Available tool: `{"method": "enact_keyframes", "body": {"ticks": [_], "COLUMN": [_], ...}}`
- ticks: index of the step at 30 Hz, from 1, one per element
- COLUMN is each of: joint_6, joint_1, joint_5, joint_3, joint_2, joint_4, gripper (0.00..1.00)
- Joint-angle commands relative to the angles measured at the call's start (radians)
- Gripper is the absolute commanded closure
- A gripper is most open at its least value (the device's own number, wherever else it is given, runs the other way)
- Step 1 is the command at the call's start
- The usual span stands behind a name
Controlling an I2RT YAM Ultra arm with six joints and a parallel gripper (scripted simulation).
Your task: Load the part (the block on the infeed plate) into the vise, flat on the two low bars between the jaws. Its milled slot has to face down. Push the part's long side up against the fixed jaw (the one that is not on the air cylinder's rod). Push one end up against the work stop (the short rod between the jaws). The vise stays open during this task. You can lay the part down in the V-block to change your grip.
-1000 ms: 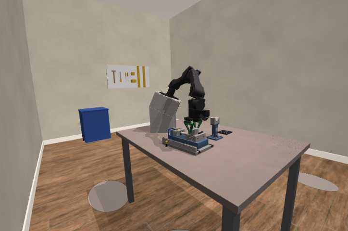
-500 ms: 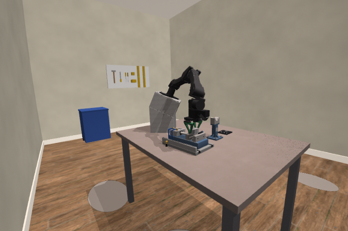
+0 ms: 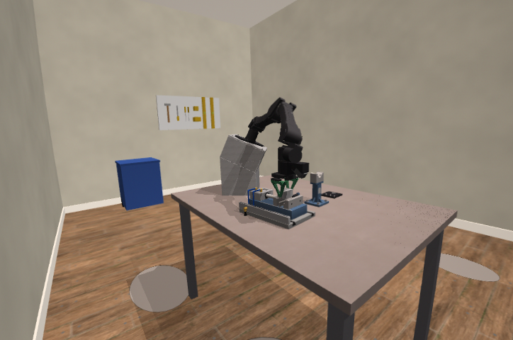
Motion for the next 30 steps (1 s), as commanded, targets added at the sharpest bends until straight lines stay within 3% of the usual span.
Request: {"method": "enact_keyframes", "body": {"ticks": [1, 30], "joint_6": [0.007, 0.014], "joint_1": [-0.011, -0.002], "joint_5": [0.002, 0.003], "joint_3": [0.043, 0.057], "joint_2": [0.006, 0.018], "joint_4": [0.014, 0.021], "gripper": [1.0, 1.0]}}
